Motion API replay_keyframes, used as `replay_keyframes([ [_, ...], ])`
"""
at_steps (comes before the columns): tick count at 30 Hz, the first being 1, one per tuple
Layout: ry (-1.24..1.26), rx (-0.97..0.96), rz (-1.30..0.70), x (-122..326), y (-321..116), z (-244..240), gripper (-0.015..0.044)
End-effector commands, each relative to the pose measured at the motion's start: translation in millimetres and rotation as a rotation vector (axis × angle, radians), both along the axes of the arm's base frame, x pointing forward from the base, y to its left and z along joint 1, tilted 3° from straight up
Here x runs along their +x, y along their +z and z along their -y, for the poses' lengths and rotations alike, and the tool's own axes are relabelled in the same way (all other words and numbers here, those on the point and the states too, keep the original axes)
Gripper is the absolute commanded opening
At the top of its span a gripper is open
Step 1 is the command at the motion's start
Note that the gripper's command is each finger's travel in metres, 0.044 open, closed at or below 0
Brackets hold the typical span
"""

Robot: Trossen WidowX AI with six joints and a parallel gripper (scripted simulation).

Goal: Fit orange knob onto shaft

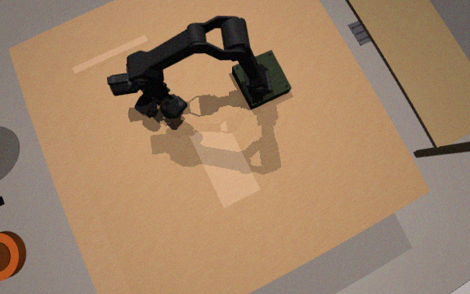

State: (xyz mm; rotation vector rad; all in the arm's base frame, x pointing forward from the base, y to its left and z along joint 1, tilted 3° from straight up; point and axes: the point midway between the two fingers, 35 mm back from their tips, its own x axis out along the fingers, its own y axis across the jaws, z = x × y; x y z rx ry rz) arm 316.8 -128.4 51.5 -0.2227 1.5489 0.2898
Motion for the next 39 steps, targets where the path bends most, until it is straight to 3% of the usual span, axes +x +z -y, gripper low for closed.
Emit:
replay_keyframes([
  [1,-0.02,-0.004,0.002,4.4,-1.2,2.6,0.0],
  [18,-0.02,-0.004,0.002,2.6,-3.2,1.7,0.0],
  [26,-0.23,-0.004,-0.007,-1.4,1.5,0.0,0.0],
  [39,-0.23,-0.004,-0.007,-1.4,1.6,-0.4,0.0],
])
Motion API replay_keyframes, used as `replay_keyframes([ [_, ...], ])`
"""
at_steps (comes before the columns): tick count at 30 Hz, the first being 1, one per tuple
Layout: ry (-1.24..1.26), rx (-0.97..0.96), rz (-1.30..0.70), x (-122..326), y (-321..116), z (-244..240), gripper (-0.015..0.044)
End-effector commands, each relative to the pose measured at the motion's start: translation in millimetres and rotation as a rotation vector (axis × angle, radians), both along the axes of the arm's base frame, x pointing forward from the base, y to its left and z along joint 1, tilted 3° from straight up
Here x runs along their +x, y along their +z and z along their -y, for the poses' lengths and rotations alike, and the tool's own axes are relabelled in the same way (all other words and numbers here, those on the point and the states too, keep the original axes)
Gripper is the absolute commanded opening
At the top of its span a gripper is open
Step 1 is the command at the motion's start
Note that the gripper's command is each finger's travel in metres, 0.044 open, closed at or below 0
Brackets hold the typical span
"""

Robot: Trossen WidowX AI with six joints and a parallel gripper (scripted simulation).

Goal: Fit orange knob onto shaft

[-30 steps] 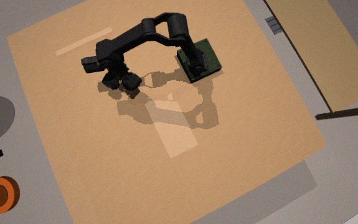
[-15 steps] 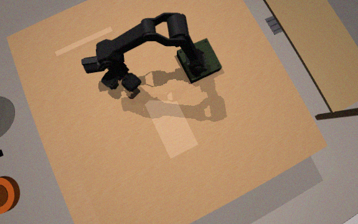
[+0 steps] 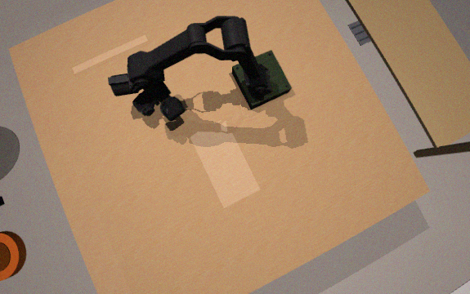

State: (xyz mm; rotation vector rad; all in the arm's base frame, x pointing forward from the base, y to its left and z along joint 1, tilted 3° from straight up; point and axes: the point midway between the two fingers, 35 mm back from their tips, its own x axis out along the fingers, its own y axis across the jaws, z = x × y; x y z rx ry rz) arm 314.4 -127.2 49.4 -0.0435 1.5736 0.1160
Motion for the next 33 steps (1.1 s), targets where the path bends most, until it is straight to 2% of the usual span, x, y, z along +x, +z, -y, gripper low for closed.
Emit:
replay_keyframes([
  [1,-0.005,-0.007,0.008,1.2,3.6,0.9,0.0],
  [33,-0.005,-0.007,0.008,3.0,-2.2,2.1,0.0],
])
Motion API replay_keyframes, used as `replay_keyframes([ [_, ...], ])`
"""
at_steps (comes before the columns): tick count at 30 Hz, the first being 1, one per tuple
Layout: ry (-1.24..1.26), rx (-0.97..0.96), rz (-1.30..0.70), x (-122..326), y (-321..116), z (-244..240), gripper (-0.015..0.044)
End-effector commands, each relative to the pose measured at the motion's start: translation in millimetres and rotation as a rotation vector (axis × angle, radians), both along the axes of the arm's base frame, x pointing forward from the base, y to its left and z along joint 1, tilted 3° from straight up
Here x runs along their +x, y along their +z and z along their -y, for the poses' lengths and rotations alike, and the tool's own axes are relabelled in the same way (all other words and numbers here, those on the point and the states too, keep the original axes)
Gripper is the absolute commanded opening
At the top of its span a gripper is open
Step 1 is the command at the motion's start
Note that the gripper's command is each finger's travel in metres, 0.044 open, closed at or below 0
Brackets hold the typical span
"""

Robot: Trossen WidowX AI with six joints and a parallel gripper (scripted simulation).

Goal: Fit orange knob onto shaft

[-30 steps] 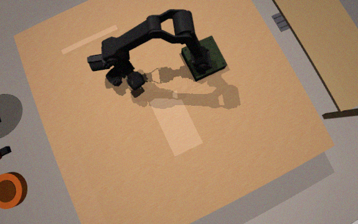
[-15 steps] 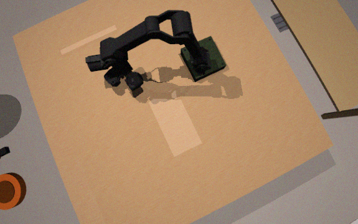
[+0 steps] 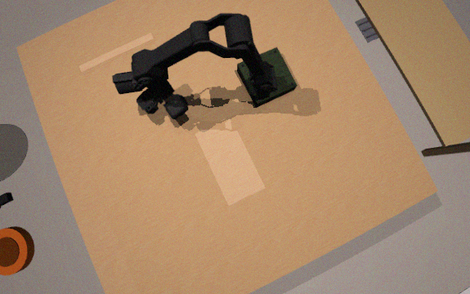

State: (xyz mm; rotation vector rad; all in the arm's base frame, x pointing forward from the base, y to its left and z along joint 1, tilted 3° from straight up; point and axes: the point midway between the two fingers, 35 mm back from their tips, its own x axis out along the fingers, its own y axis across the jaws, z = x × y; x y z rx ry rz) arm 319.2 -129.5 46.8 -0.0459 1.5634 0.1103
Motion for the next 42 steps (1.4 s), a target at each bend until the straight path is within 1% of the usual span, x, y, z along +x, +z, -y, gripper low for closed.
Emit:
replay_keyframes([
  [1,-0.003,-0.003,-0.002,-1.8,0.4,-0.3,0.0],
  [9,-0.011,-0.002,-0.003,-4.8,4.5,-1.6,0.0],
  [16,-0.212,-0.002,-0.011,-5.1,6.4,-1.9,0.0],
  [42,-0.212,-0.002,-0.01,1.1,0.7,1.1,0.0],
])
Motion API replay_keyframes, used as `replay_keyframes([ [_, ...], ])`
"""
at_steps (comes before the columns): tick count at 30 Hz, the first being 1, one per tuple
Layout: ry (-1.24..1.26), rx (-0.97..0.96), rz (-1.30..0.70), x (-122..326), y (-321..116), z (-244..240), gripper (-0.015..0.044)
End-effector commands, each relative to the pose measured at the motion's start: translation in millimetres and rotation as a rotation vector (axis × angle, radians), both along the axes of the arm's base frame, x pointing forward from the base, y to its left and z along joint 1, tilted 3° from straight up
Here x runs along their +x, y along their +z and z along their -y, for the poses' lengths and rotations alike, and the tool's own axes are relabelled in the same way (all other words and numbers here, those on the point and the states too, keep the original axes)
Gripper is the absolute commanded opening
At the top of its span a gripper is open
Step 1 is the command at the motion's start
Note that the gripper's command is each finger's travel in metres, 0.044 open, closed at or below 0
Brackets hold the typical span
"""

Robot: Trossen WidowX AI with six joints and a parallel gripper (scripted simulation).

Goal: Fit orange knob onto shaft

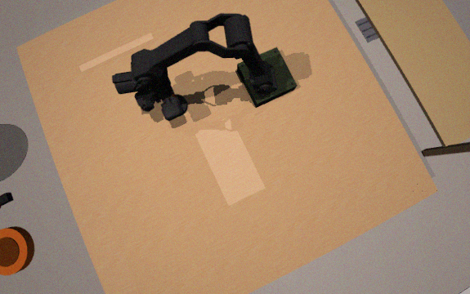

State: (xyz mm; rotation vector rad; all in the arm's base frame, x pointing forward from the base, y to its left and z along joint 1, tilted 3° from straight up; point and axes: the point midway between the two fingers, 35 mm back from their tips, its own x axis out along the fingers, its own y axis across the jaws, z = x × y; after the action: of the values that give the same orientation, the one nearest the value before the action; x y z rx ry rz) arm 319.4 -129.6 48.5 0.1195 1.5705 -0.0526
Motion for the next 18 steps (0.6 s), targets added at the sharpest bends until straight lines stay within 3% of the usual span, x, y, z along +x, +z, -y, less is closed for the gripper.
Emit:
replay_keyframes([
  [1,-0.003,-0.004,0.001,0.9,-1.2,1.0,0.0],
  [18,-0.003,-0.004,0.001,-2.2,-2.3,-0.5,0.0],
])
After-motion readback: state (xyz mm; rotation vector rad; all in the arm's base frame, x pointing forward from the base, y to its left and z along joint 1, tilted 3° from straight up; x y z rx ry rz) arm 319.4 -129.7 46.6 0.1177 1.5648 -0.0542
